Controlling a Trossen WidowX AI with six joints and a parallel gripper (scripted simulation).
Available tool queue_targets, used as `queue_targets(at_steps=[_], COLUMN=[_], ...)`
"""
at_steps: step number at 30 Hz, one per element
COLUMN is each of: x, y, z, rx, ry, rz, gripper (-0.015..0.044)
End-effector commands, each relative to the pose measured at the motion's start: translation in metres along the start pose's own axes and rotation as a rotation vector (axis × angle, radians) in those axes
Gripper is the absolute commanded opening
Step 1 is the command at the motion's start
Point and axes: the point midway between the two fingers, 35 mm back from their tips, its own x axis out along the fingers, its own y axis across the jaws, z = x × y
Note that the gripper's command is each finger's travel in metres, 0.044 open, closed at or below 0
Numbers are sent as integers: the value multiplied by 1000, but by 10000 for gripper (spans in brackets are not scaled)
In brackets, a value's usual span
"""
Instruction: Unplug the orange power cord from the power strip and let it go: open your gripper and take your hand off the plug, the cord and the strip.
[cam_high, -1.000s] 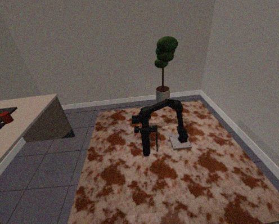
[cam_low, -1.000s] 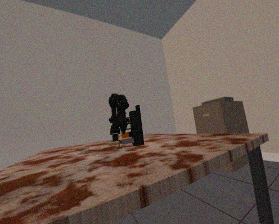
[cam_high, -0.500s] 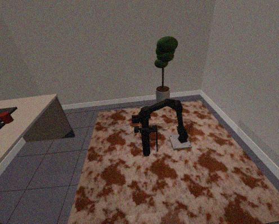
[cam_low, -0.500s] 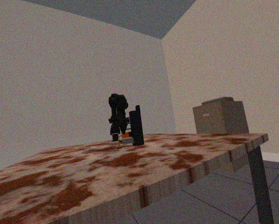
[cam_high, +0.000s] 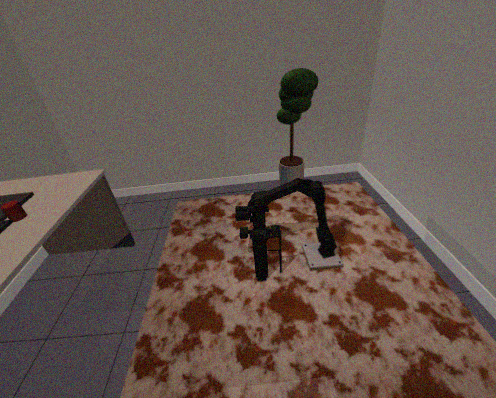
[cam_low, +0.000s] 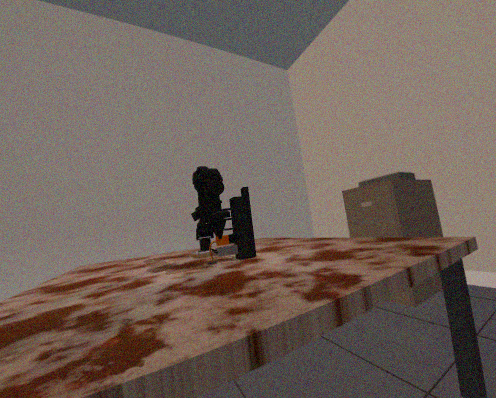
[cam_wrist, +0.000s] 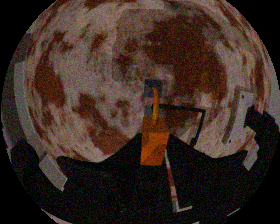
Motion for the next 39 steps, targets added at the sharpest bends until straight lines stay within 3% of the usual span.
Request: queue_targets(at_steps=[1,10,23,27,31,39], x=[-2,-3,-1,-8,-18,-18], y=[-3,-6,-5,-5,-8,-8], z=[38,53,39,62,97,98], rx=[46,47,49,49,49,49], ry=[-77,-77,-74,-77,-81,-81], rz=[-5,-7,-8,-8,-8,-8], gripper=[0,0,341,440,440,440])
